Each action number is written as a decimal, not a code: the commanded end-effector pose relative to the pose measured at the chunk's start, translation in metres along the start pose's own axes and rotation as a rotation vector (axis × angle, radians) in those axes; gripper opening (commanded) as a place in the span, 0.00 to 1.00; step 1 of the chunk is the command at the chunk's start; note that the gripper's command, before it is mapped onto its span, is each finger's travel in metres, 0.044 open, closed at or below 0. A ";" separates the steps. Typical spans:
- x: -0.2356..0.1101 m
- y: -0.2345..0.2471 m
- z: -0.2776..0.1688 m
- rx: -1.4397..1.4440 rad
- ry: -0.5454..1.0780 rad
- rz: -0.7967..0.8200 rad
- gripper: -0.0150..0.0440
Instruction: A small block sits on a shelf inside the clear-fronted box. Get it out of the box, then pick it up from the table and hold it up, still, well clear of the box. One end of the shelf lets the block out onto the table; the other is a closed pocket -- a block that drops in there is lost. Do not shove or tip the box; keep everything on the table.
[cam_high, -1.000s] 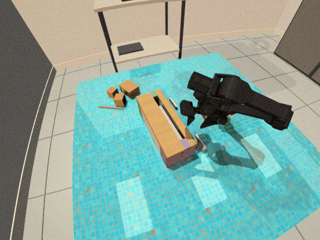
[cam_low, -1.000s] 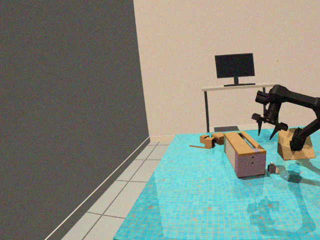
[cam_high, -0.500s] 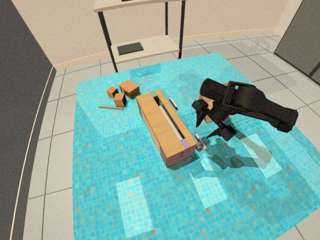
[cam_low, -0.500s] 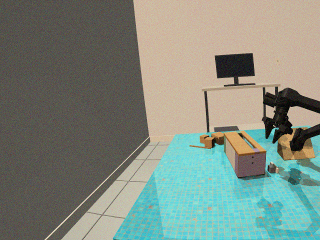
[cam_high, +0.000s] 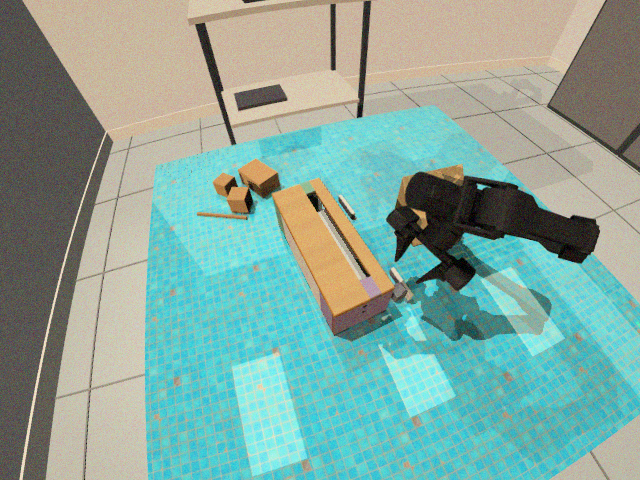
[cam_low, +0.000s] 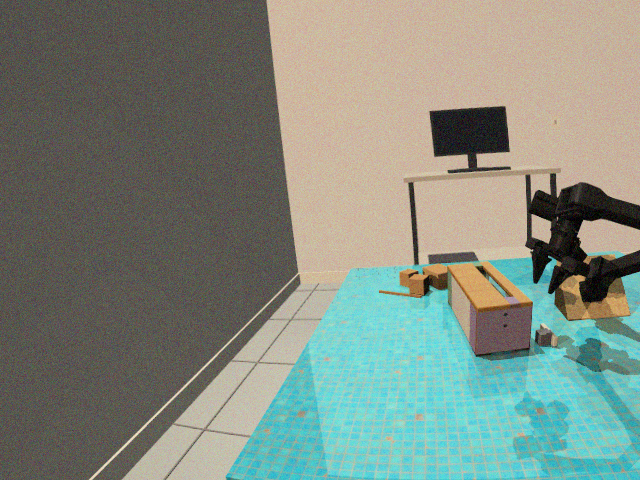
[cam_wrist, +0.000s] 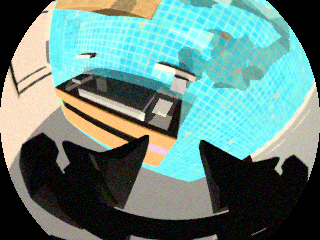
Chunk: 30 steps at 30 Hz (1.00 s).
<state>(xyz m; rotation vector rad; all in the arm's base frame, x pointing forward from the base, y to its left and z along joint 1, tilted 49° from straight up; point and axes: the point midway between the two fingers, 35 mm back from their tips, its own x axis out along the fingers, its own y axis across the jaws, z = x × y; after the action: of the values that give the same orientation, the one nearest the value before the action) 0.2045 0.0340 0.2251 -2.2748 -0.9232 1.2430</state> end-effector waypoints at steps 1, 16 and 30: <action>0.005 0.001 0.001 -0.248 -0.009 0.015 0.74; 0.022 0.001 -0.005 -1.932 -0.048 0.083 0.74; 0.031 0.002 -0.007 -3.218 -0.137 0.138 0.74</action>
<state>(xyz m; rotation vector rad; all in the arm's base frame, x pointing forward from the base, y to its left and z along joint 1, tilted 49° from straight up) 0.2219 0.0494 0.2193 -3.2463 -3.3129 -0.7408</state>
